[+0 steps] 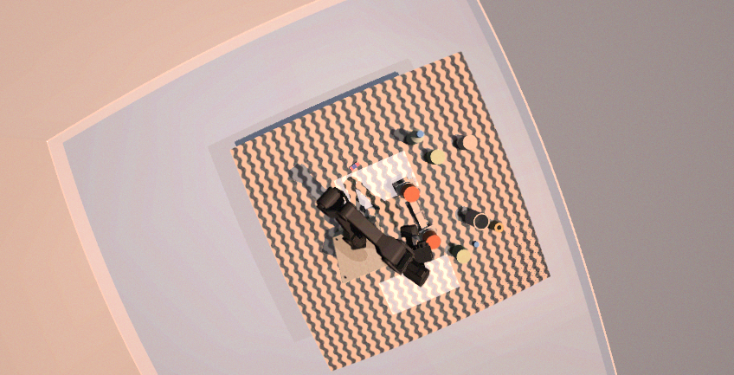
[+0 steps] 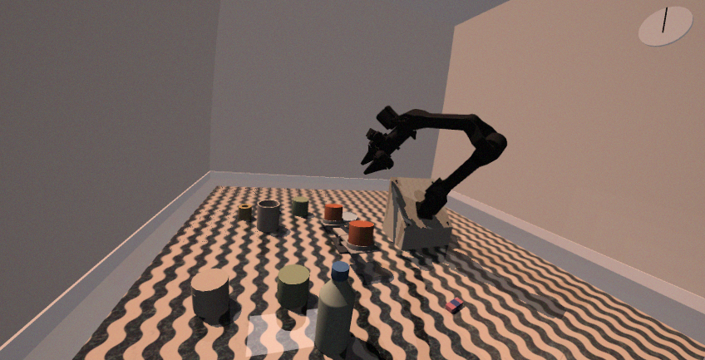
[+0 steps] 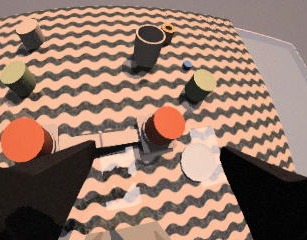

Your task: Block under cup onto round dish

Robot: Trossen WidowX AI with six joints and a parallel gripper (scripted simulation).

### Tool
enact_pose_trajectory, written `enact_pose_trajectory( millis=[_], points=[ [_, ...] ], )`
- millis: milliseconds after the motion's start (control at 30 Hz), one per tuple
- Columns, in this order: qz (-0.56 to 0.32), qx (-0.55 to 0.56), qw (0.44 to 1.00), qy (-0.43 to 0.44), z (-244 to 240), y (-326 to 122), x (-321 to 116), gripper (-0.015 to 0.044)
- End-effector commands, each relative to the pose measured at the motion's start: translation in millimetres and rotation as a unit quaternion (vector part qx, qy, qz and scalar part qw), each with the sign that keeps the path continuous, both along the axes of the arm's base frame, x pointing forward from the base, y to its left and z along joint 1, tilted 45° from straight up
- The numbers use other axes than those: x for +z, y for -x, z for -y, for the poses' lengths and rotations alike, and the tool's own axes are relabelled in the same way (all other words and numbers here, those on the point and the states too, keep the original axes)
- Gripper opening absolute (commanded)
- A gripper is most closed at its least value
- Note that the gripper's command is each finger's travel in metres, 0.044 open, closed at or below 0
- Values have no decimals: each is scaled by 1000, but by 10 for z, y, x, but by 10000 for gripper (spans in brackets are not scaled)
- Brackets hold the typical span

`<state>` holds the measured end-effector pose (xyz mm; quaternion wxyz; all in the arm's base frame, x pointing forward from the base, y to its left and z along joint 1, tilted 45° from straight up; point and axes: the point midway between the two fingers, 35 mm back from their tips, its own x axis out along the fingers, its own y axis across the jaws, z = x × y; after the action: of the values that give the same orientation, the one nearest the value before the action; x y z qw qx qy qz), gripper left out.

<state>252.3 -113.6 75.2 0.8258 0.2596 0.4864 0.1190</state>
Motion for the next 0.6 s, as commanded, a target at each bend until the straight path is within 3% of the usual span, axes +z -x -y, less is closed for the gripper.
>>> enact_pose_trajectory(
  millis=[0, 300, 567],
  points=[
    [27, 29, 999, -34, -147, 180, -4, 440],
    [126, 58, 985, -105, -440, 499, 105, 440],
    [94, 47, 986, -128, -414, 449, 71, 440]
  ],
)
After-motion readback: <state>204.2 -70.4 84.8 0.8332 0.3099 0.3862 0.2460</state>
